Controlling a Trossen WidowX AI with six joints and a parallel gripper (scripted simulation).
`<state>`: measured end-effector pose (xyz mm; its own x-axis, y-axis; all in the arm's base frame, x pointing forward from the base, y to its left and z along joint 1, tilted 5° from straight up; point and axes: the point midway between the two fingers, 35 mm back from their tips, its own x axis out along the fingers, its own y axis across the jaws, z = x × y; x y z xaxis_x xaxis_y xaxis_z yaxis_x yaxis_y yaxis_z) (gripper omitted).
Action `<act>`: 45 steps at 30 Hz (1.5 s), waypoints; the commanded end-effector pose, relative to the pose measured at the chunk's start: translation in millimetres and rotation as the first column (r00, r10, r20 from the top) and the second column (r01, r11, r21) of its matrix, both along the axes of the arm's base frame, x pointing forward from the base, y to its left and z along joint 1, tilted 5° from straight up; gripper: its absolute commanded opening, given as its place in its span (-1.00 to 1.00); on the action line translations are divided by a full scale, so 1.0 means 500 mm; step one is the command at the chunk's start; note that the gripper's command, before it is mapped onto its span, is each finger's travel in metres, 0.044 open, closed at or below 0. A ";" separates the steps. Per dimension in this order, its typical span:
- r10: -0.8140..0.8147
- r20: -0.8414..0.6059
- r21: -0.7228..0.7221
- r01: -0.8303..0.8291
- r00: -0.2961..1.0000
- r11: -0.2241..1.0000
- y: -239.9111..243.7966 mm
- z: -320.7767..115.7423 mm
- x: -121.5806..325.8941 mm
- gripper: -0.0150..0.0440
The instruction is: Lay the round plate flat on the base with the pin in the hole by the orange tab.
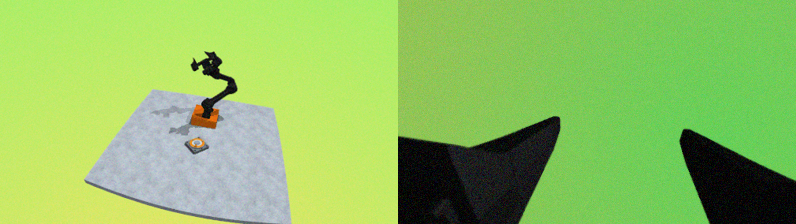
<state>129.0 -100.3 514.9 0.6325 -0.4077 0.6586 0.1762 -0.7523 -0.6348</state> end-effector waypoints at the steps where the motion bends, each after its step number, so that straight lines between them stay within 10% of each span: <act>1: 0.011 -0.004 0.016 -0.010 1.000 1.000 -0.004 -0.003 0.006 0.78; 10: 0.360 -0.048 0.644 -0.246 0.932 0.724 -0.120 -0.162 0.230 -0.03; 19: 0.501 -0.013 0.994 -0.043 0.865 0.099 -0.112 -0.421 0.425 -0.49; 24: 0.449 -0.072 0.918 0.235 0.891 -0.320 -0.050 -0.610 0.487 -0.49; 32: 0.330 -0.350 0.587 0.479 0.877 -0.652 0.056 -0.814 0.486 -0.49; 45: 0.227 -0.616 0.351 0.522 0.754 -0.777 0.130 -0.929 0.442 -0.49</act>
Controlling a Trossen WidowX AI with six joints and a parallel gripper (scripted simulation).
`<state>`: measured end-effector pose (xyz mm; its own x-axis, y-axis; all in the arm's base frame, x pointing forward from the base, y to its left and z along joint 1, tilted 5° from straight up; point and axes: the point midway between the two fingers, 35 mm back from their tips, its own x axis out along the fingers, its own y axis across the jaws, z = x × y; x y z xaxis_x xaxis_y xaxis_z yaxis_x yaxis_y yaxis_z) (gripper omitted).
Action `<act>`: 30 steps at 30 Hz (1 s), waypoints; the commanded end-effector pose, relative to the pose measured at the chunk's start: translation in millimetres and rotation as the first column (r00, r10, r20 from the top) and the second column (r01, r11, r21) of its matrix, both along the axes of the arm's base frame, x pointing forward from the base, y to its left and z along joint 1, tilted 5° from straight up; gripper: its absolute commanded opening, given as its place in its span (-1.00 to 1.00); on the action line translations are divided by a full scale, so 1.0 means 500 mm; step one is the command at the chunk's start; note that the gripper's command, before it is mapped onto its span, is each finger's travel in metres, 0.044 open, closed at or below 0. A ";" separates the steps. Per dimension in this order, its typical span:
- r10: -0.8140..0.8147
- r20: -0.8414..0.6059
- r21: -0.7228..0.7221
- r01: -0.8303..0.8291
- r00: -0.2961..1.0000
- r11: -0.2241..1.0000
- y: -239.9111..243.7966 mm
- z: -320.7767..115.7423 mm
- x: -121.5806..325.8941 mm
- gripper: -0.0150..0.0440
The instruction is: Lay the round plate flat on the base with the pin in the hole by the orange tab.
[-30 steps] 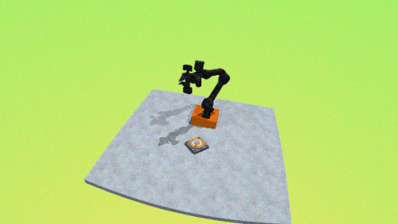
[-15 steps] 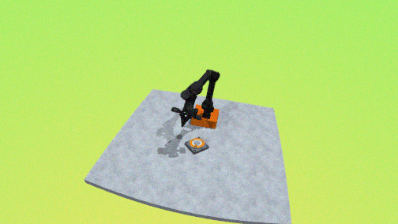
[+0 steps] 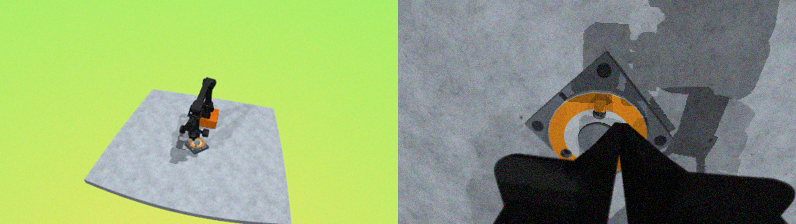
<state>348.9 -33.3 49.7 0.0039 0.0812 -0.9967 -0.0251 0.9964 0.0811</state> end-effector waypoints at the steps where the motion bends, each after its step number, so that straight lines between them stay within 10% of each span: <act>1: -0.019 -0.004 -0.007 0.019 1.000 1.000 -0.003 -0.005 0.003 -0.49; 30: -0.019 -0.004 -0.004 0.019 1.000 1.000 0.053 -0.090 0.007 -0.49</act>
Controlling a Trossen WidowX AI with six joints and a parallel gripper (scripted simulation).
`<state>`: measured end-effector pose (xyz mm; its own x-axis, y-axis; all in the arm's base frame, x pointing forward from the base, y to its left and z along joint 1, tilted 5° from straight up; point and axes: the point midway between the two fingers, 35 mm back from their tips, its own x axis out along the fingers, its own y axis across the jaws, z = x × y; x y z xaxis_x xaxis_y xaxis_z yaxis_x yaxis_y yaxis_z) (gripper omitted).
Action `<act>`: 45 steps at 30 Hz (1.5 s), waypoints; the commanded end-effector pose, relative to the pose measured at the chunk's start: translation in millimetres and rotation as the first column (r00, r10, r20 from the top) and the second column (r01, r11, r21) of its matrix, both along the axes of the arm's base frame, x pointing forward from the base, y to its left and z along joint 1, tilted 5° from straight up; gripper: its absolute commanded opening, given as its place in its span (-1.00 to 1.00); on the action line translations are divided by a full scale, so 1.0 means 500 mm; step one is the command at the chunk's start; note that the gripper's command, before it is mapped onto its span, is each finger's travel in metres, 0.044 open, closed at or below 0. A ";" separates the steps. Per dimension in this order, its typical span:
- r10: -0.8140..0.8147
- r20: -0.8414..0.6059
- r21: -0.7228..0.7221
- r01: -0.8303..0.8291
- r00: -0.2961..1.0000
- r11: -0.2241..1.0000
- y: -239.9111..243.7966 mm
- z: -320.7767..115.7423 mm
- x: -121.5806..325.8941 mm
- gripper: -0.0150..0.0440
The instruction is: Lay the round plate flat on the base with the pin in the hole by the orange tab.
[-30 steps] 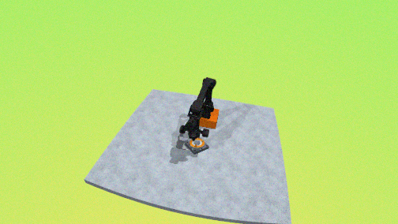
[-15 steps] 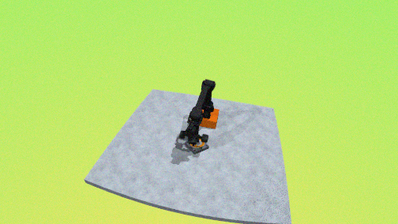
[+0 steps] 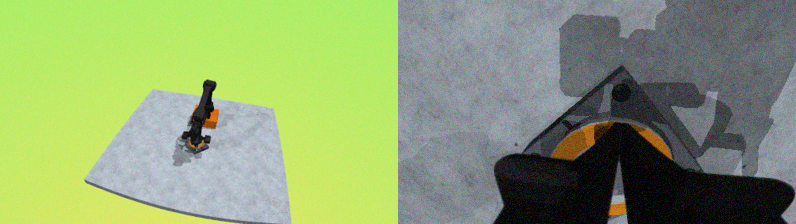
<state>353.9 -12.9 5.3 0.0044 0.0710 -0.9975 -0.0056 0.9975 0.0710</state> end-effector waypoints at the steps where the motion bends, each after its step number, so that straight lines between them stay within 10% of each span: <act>1: 0.001 -0.003 0.006 -0.001 1.000 1.000 0.014 -0.001 -0.004 -0.49; 45: -0.003 -0.006 0.003 0.003 1.000 1.000 0.042 0.080 -0.021 -0.49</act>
